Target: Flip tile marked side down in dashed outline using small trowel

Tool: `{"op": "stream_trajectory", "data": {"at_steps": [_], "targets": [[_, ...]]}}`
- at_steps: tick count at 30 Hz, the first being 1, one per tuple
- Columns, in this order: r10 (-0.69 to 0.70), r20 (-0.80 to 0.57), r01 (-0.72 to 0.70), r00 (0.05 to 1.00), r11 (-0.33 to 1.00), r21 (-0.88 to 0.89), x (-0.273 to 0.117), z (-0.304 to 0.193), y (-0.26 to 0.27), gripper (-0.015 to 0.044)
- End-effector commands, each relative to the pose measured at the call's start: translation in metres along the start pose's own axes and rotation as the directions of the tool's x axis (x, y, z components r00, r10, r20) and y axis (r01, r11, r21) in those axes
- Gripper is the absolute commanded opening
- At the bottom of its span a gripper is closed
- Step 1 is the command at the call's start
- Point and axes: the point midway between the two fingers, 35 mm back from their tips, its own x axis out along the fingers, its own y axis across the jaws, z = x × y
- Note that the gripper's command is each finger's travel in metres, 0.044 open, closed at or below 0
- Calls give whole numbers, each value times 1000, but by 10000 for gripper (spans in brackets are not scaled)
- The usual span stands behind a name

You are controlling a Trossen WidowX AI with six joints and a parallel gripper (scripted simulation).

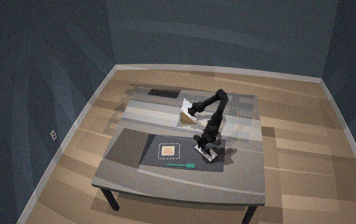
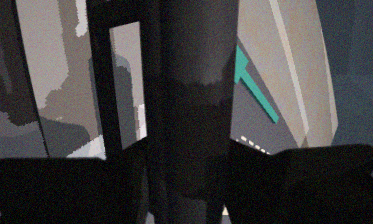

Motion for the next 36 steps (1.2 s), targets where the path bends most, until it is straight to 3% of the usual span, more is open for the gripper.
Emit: {"op": "stream_trajectory", "data": {"at_steps": [1, 20, 36], "targets": [[-32, -94, 42, 995, 994, 99, -5, 4, 9, 0], [-202, -470, 373, 859, 876, 306, -53, 6, 67, 0], [-210, -480, 388, 852, 869, 307, -50, 5, 72, 0]]}}
